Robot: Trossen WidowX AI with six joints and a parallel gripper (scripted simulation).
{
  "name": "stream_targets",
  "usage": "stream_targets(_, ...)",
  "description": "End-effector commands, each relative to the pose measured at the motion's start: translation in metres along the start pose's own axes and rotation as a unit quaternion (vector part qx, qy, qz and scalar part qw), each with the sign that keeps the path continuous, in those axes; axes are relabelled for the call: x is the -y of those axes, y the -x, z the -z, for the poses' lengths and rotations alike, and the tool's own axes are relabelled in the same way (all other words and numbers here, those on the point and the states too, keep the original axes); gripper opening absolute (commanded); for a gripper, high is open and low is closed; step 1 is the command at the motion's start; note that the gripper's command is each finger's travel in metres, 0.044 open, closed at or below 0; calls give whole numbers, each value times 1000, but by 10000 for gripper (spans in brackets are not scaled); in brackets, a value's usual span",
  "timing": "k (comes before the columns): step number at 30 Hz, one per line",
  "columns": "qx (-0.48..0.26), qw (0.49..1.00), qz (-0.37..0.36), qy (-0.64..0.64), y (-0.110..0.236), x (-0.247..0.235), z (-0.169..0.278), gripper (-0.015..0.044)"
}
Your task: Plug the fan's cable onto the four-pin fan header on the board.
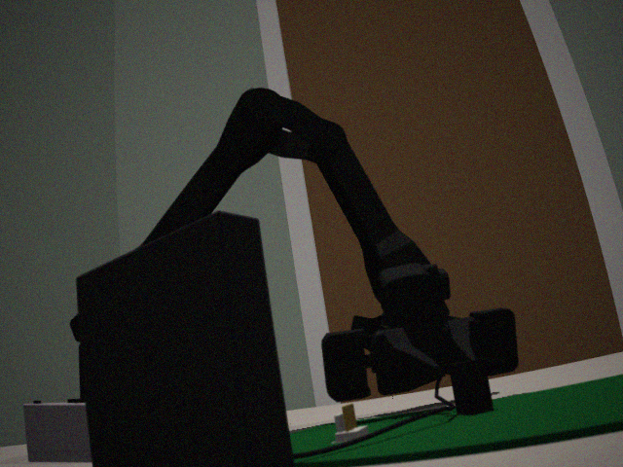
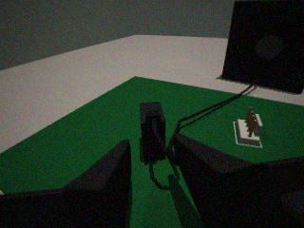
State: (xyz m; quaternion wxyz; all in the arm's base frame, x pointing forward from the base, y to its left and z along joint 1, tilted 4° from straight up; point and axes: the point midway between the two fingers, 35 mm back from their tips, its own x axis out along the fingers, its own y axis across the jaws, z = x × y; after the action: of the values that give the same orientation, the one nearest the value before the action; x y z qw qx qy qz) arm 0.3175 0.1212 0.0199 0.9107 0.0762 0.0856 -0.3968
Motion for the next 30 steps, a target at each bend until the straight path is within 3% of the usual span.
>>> stream_targets(1, -5, 1000, -1, -2, 9, -1, 0, 140)
stream_targets(30, 12, 1000, 7, -3, 75, 2, -37, 140)
